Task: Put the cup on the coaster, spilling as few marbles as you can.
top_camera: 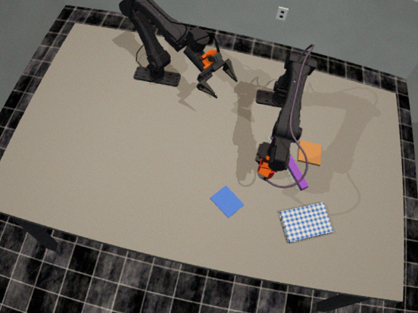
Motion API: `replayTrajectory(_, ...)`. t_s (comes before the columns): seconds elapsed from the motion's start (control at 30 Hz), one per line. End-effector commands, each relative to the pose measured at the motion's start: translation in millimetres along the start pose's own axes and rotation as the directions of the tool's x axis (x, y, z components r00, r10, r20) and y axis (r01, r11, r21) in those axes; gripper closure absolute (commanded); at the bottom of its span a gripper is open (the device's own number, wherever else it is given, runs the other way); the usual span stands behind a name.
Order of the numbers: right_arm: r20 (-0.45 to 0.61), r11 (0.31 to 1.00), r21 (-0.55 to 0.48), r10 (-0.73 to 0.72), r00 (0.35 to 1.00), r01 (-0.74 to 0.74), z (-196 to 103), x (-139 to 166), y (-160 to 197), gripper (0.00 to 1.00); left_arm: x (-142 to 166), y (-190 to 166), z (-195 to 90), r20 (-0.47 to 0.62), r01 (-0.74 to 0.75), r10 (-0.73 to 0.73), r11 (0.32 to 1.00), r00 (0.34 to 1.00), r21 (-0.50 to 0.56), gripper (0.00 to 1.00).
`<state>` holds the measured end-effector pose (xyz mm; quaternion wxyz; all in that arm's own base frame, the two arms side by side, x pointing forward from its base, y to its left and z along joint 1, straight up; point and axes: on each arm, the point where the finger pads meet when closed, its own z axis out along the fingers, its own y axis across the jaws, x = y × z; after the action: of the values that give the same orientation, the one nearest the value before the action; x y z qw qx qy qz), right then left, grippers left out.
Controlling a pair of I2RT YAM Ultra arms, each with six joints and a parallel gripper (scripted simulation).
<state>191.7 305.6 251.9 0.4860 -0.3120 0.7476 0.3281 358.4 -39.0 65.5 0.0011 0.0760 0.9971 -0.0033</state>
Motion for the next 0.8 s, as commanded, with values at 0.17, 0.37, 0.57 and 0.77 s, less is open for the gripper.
replayTrajectory(0.17,0.022,1.000,-0.007,-0.002,1.000,0.002,-4,-6,2,0.00,0,-1,-23,0.017,-0.006,0.006,1.000,1.000,-0.007,1.00)
replayTrajectory(0.37,0.022,1.000,-0.007,-0.002,1.000,0.002,-4,-6,2,0.00,0,-1,-51,0.017,-0.007,0.007,1.000,1.000,-0.007,1.00)
replayTrajectory(0.57,0.022,1.000,-0.007,-0.002,1.000,0.002,-4,-6,2,0.00,1,-2,-83,0.008,-0.007,0.007,1.000,1.000,-0.007,1.00)
replayTrajectory(0.77,0.042,1.000,-0.027,-0.011,0.999,0.012,1,-17,11,0.00,5,13,-79,0.031,-0.056,0.056,0.998,0.998,-0.019,1.00)
